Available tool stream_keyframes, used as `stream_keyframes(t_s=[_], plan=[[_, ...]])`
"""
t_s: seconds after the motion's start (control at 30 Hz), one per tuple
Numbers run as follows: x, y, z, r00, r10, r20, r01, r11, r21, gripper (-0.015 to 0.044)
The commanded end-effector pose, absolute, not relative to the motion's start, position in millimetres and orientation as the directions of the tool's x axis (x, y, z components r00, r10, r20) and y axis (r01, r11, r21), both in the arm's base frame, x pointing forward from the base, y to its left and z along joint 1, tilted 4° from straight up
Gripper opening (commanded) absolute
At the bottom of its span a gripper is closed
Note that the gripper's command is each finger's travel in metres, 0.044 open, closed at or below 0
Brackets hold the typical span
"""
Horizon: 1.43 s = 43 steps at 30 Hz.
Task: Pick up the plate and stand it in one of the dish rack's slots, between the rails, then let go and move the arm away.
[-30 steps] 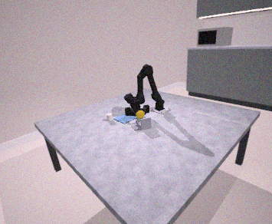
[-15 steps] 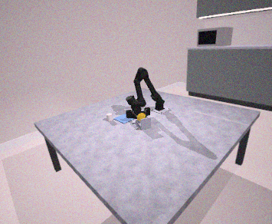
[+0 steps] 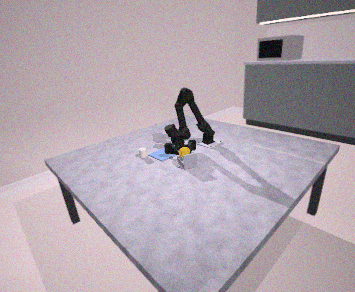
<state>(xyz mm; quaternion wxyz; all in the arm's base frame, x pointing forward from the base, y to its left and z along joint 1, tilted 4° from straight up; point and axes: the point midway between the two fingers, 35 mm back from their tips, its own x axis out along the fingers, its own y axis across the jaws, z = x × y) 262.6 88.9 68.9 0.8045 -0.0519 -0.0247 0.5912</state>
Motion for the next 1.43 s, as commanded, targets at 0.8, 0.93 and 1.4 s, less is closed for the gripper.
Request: stream_keyframes(t_s=[0.8, 0.93, 1.4], plan=[[266.1, 87.9, 84.4, 0.3, 0.954, -0.016, -0.95, 0.297, -0.092, 0.04], [268.2, 87.3, 98.6, 0.299, 0.954, -0.01, -0.952, 0.298, -0.073, 0.04], [265.4, 82.8, 185.0, 0.276, 0.961, 0.004, -0.961, 0.276, -0.024, 0.04]])
